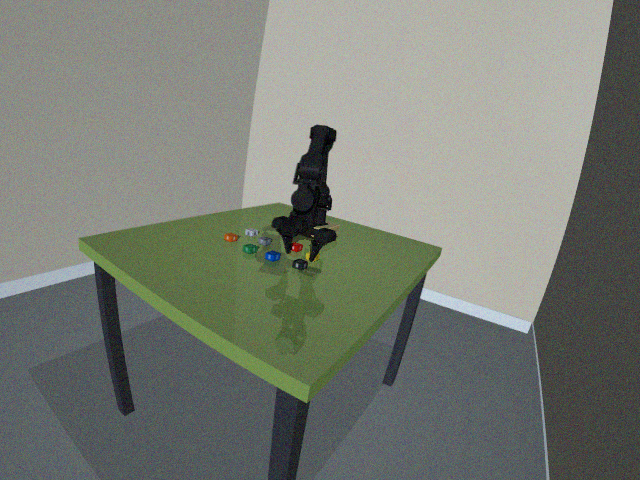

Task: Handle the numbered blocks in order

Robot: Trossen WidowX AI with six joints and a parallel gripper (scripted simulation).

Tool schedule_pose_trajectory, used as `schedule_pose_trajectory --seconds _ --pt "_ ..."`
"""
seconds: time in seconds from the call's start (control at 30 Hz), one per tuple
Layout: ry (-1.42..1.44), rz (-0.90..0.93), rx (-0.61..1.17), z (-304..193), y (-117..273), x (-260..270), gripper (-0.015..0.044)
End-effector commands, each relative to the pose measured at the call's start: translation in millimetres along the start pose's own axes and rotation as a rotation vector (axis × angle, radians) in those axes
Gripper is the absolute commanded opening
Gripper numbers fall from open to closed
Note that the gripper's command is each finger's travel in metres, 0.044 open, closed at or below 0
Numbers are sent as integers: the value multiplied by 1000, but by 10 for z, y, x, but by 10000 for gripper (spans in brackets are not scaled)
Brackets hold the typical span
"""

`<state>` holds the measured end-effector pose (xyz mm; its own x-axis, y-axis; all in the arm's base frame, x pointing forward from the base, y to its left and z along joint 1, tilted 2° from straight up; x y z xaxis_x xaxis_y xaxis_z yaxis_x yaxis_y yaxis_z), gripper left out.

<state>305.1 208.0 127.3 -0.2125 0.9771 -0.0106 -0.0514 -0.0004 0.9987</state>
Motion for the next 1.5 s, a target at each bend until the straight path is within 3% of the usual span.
schedule_pose_trajectory --seconds 0.0,0.3,0.67,1.47 --pt "-3 -5 14 -25 -115 -9 400" --pt "-3 -4 14 -30 -205 -12 400" --pt "-3 -4 14 -30 -205 -12 120" --pt "-3 -4 14 -27 -57 -11 120"
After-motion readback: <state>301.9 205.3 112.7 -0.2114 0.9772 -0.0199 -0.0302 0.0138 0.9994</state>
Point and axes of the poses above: the point midway between the two fingers, 35 mm back from their tips, its own y axis back along the fingers, its own x axis across the jaws, z = x × y, the point moved 10 cm from there along y, back along the fingers, and after that the axes turned 2 degrees about y, right-handed, at the moved point
